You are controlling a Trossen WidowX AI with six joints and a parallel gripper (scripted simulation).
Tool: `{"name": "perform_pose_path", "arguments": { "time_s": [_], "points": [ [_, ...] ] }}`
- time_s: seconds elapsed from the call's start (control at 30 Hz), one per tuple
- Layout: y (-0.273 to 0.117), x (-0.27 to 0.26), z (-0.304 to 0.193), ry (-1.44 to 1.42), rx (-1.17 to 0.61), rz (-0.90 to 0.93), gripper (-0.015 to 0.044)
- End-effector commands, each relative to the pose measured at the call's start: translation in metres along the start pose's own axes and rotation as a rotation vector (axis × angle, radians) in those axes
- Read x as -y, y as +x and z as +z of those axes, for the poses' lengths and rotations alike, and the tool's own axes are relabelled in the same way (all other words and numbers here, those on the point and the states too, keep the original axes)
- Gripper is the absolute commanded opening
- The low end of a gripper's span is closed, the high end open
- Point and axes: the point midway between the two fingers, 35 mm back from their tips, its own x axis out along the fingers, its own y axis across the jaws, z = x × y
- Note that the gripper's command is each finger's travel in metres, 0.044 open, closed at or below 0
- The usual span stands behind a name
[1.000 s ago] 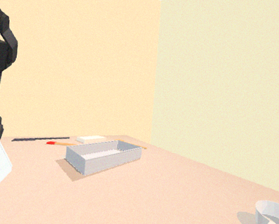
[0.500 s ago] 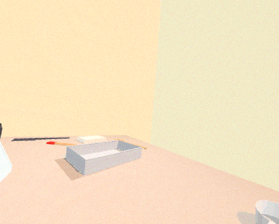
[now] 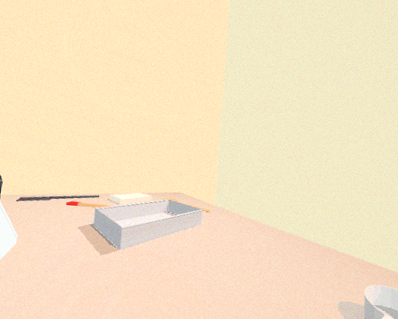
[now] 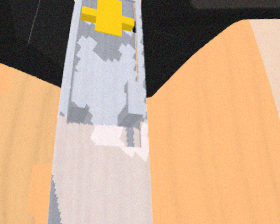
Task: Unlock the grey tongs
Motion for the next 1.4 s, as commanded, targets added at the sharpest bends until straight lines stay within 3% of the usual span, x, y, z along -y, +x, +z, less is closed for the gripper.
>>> {"name": "perform_pose_path", "arguments": {
  "time_s": [0.0, 0.77, 1.37],
  "points": [
    [0.004, 0.000, -0.001, -0.004, -0.008, 0.002, -0.0150],
    [0.034, 0.003, -0.003, -0.004, -0.007, 0.004, -0.0150],
    [0.032, 0.003, -0.002, 0.000, 0.000, 0.001, 0.0323]
  ]
}}
